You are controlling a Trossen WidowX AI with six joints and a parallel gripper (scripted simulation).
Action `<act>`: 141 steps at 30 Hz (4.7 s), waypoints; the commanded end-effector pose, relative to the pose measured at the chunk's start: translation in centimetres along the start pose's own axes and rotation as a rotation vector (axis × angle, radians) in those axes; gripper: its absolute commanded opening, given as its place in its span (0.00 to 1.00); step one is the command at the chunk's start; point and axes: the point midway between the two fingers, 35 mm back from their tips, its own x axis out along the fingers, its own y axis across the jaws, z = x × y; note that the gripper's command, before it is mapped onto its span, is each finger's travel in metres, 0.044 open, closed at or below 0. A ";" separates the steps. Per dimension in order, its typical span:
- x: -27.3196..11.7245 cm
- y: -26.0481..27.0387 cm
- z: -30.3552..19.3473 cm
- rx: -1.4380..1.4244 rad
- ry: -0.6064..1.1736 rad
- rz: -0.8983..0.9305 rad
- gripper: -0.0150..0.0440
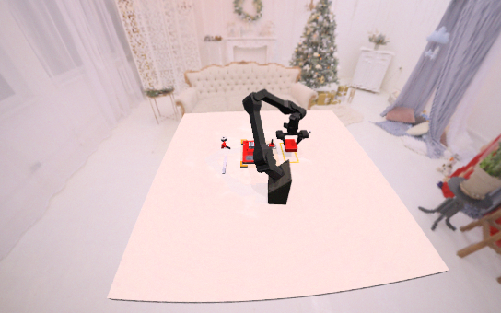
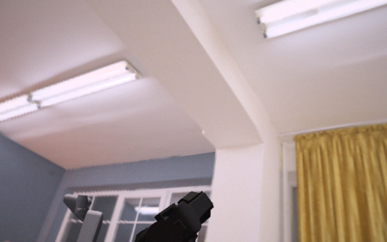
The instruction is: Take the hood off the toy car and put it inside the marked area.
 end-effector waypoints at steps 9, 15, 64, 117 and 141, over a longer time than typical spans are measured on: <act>1.1 0.1 -0.2 0.009 0.000 0.007 0.25; 1.6 0.2 -0.2 0.009 0.000 0.008 0.25; 3.9 0.3 -0.3 0.009 0.000 0.009 0.25; -3.5 0.1 -0.3 0.003 0.003 0.008 1.00; -3.5 0.1 -0.3 0.003 0.003 0.008 1.00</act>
